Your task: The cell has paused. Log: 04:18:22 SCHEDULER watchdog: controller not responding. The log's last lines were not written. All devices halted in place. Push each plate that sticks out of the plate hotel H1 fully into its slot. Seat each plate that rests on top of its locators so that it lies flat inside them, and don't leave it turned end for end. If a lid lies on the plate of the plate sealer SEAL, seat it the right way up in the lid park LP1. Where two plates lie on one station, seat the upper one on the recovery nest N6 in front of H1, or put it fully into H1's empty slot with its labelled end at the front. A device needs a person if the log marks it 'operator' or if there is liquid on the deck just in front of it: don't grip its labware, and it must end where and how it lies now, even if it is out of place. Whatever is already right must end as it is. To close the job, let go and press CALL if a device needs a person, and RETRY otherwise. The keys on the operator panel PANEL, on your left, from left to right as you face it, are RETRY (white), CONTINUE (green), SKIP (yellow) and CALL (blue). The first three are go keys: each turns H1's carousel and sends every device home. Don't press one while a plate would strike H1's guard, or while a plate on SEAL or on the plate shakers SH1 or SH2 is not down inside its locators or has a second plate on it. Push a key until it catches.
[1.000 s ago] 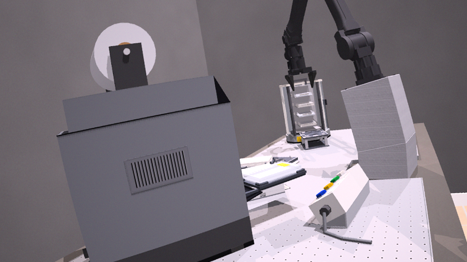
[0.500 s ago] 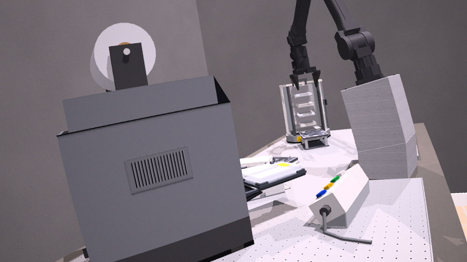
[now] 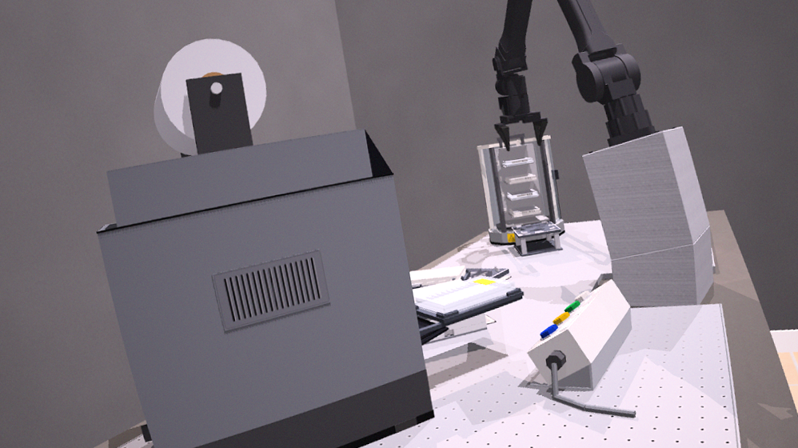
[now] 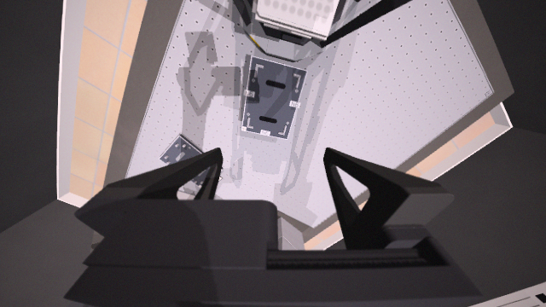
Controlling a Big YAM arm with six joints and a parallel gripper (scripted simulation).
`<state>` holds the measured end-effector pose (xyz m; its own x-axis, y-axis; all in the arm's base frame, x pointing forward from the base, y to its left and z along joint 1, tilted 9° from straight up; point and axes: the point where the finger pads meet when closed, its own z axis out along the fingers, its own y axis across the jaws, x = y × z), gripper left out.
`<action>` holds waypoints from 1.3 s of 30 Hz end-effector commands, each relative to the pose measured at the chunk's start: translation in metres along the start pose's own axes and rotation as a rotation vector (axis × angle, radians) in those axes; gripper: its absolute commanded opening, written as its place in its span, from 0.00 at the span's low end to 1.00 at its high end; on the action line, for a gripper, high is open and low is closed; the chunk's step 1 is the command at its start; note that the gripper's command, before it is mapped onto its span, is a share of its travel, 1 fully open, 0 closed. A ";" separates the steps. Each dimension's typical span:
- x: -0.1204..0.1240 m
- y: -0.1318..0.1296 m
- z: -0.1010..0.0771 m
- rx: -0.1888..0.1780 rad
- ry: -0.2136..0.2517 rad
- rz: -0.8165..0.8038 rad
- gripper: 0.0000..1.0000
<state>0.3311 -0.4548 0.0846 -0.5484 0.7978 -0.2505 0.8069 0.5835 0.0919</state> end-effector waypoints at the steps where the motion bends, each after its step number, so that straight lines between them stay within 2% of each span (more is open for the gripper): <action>1: -0.010 0.009 -0.015 0.008 -0.116 0.021 1.00; 3: -0.010 0.009 -0.015 0.008 -0.116 0.021 1.00; 18: -0.010 0.009 -0.016 0.044 -0.457 0.096 1.00; 20: -0.010 0.009 -0.016 0.044 -0.457 0.096 1.00; 26: -0.009 0.009 -0.016 0.059 -0.593 0.126 1.00; 30: -0.003 0.007 0.001 0.074 -0.650 0.146 1.00; 35: -0.002 0.007 0.003 0.087 -0.760 0.171 1.00; 37: -0.002 0.007 0.003 0.087 -0.760 0.171 1.00; 38: -0.005 0.008 -0.006 0.086 -0.800 0.176 1.00; 39: -0.002 0.007 0.003 0.092 -0.805 0.180 1.00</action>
<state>0.3297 -0.4521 0.0772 -0.1611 0.5420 -0.8248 0.9029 0.4184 0.0986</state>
